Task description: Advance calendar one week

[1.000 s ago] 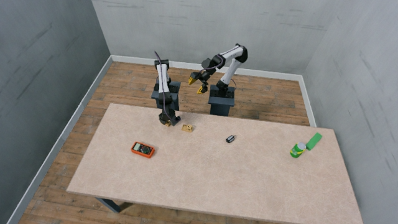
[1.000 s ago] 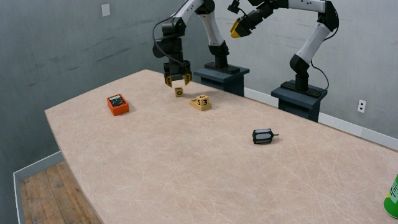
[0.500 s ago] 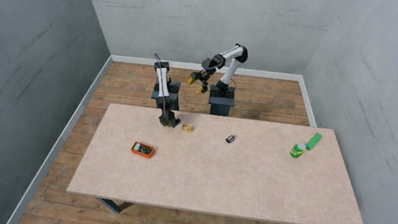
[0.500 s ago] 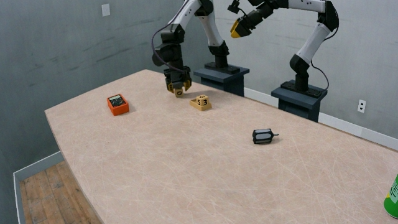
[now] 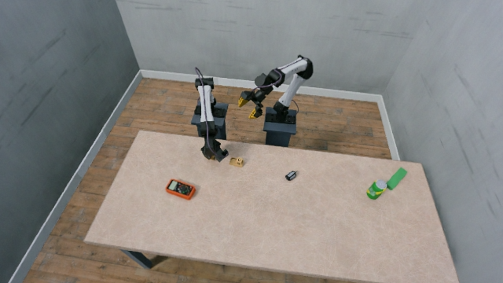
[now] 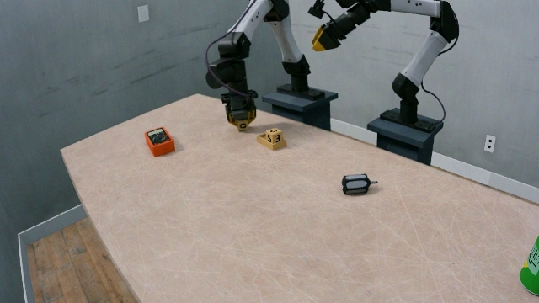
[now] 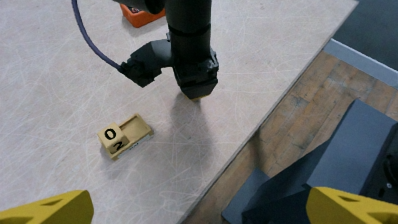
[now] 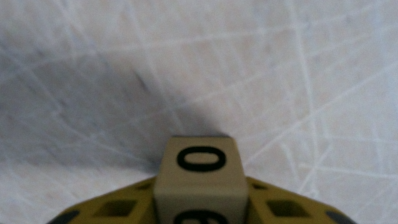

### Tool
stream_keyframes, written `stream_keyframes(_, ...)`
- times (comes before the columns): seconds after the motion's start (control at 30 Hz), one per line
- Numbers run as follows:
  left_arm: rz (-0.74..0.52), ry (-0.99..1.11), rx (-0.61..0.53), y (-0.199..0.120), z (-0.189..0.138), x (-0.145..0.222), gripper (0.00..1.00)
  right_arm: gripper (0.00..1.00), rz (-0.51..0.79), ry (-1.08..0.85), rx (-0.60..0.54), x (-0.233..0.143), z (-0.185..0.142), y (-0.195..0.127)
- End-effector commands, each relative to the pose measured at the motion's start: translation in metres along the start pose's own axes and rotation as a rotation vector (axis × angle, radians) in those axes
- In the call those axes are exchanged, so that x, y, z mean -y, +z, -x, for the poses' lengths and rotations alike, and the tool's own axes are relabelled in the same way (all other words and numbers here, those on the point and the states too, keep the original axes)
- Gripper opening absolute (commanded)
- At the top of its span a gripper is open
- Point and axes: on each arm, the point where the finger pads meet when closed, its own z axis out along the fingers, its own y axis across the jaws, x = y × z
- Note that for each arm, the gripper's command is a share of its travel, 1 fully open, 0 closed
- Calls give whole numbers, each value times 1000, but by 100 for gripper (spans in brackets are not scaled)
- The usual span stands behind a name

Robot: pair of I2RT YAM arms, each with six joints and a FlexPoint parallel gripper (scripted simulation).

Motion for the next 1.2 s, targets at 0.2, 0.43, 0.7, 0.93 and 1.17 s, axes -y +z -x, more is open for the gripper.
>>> stream_keyframes(0.2,0,0,17,-2,5,1,100,22,-35,-6,43,3,4,-58)
stream_keyframes(0.43,0,0,17,-2,5,1,100,22,-2,-47,11,-7,6,-84)
stream_keyframes(0.7,54,-46,43,-3,11,-9,100,22,23,-159,-31,-22,28,-86)
stream_keyframes(0.93,172,-136,42,-5,9,-29,100,22,20,-316,-34,-41,74,-99)
stream_keyframes(1.17,238,-184,17,-6,0,-39,100,22,-19,-391,4,-45,110,-98)
